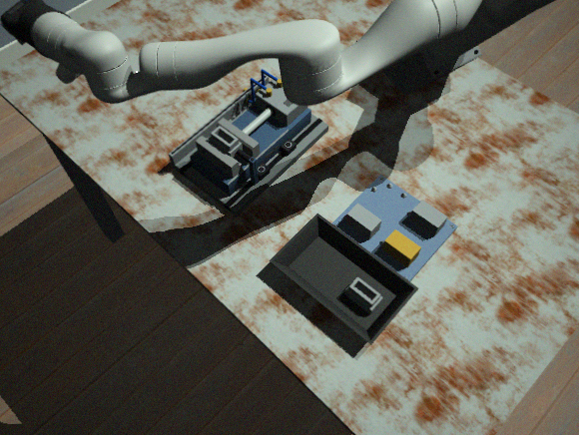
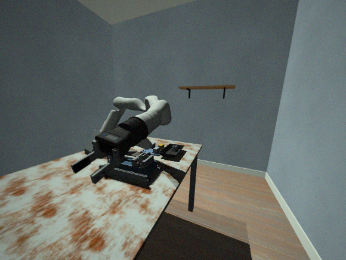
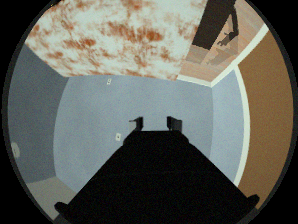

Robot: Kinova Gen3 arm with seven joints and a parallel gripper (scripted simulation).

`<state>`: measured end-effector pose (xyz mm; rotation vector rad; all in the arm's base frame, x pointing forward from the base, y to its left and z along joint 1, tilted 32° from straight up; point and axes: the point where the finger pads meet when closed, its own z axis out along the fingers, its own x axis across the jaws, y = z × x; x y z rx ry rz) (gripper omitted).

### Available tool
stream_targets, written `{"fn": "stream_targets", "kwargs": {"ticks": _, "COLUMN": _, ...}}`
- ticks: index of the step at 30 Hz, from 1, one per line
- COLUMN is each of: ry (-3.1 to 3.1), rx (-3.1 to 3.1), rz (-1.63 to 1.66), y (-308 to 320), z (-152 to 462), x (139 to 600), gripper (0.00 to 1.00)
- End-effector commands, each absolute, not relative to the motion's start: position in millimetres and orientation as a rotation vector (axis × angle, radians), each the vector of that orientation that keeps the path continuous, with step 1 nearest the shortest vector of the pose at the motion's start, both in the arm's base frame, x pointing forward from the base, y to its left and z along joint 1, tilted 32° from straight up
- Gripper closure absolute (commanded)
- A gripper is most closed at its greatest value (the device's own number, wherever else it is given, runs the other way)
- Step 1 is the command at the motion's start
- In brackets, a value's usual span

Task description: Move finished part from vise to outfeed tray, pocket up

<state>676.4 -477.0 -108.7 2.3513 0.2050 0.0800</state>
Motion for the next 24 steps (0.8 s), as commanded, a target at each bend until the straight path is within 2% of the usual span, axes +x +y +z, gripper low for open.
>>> {"fn": "stream_targets", "kwargs": {"ticks": 1, "ry": 0.203, "rx": 2.35, "rz": 0.082, "y": -478, "z": -107, "x": 677, "gripper": 0.0}}
{"fn": "stream_targets", "kwargs": {"ticks": 19, "ry": 0.202, "rx": 2.351, "rz": 0.081, "y": -478, "z": -107, "x": 676, "gripper": 0.0}}
{"fn": "stream_targets", "kwargs": {"ticks": 24, "ry": 0.168, "rx": 2.396, "rz": 0.056, "y": -480, "z": -110, "x": 660, "gripper": 0.0}}
